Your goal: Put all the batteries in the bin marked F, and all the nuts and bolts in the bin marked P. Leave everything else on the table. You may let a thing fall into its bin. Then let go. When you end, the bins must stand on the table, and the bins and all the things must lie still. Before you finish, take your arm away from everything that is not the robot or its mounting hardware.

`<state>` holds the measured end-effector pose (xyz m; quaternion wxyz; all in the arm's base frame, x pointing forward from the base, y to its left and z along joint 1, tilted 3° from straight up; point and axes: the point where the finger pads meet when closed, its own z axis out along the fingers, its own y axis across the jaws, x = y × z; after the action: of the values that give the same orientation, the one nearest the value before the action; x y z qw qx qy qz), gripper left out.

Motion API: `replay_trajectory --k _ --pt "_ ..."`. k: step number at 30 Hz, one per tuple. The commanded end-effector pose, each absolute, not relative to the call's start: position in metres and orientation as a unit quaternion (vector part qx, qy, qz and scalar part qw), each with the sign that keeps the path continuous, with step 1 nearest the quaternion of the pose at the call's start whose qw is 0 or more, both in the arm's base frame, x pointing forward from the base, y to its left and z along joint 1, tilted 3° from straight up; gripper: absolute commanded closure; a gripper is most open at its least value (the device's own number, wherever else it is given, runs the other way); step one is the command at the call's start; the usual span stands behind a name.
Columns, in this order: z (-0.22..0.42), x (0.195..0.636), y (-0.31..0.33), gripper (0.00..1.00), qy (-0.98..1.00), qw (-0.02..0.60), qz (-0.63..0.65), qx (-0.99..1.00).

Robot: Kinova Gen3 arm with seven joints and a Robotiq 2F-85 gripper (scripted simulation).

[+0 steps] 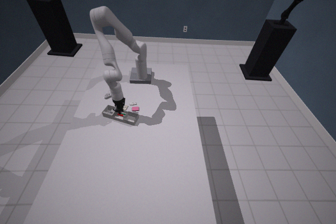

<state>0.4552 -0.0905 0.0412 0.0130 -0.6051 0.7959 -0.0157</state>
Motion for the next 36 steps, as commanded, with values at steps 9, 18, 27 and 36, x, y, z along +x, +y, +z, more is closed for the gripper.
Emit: replay_trajectory --k 9,18,27,36 --pt "0.057 0.456 -0.091 0.76 0.796 0.014 -0.018 -0.605" --pt "0.072 0.455 -0.091 0.76 0.796 0.014 -0.018 -0.605" --pt "0.072 0.455 -0.092 0.76 0.796 0.014 -0.018 -0.605" --pt "0.1 0.454 -0.092 0.0 0.796 0.014 -0.018 -0.605"
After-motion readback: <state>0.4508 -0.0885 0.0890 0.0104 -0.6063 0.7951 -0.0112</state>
